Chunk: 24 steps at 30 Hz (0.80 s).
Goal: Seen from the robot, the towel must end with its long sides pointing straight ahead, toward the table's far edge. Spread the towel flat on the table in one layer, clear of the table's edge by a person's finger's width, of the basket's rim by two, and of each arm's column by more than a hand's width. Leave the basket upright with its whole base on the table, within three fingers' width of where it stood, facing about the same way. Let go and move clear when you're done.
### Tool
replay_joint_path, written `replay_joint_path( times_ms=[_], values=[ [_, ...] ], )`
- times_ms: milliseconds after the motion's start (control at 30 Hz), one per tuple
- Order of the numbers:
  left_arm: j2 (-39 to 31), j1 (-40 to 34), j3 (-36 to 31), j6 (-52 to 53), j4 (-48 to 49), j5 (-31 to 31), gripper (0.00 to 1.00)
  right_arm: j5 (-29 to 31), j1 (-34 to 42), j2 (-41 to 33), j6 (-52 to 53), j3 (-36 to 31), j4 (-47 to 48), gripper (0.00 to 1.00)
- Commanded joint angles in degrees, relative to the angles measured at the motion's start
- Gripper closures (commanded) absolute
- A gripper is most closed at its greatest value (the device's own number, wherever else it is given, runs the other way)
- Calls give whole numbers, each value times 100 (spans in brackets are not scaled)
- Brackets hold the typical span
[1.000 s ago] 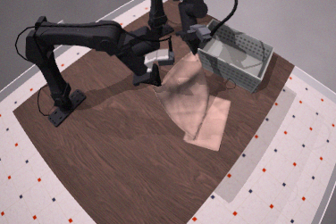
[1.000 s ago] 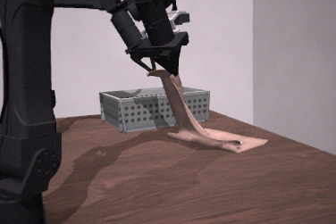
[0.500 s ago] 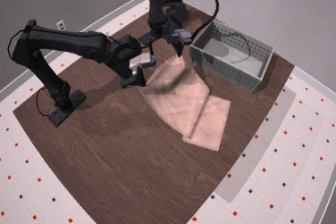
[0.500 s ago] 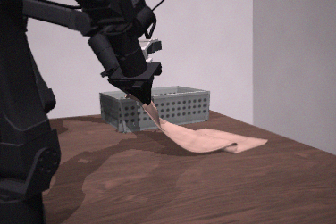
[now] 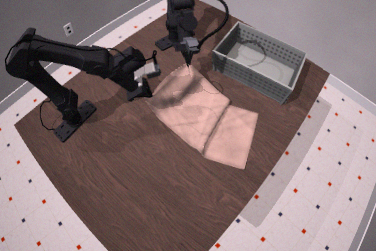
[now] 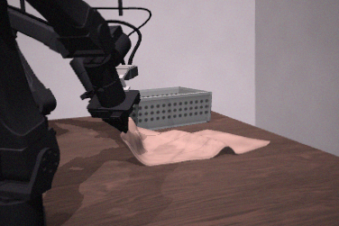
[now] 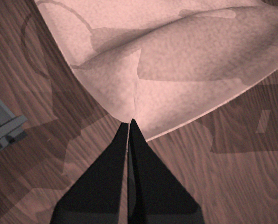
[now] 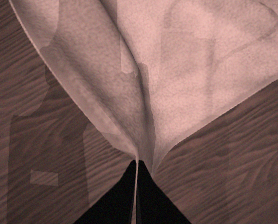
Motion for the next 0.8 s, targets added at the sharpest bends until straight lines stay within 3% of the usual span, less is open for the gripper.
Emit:
replay_joint_path(
  times_ms=[0, 67, 100, 233, 267, 467, 767],
  values=[
    [-457, -204, -470, -16, 343, -128, 100, 104, 218, -273, -32, -480, 540, 100],
    [-500, -229, -493, -31, 351, -151, 100, 120, 234, -286, -21, -505, 582, 100],
    [-685, -364, -825, -21, 474, -129, 100, 105, 393, -341, -31, -805, 801, 100],
    [-769, -393, -618, -58, 467, -166, 100, 135, 303, -371, -11, -753, 845, 100],
    [-911, -531, -1152, -29, 587, -138, 100, 111, 566, -385, -24, -1105, 1068, 100],
    [-1123, -817, -1598, -17, 573, -144, 100, 107, 860, -405, -35, -1585, 1530, 100],
    [-751, -1096, -1528, -38, 398, -165, 100, 119, 1110, -182, -33, -1945, 1918, 100]
  ],
)
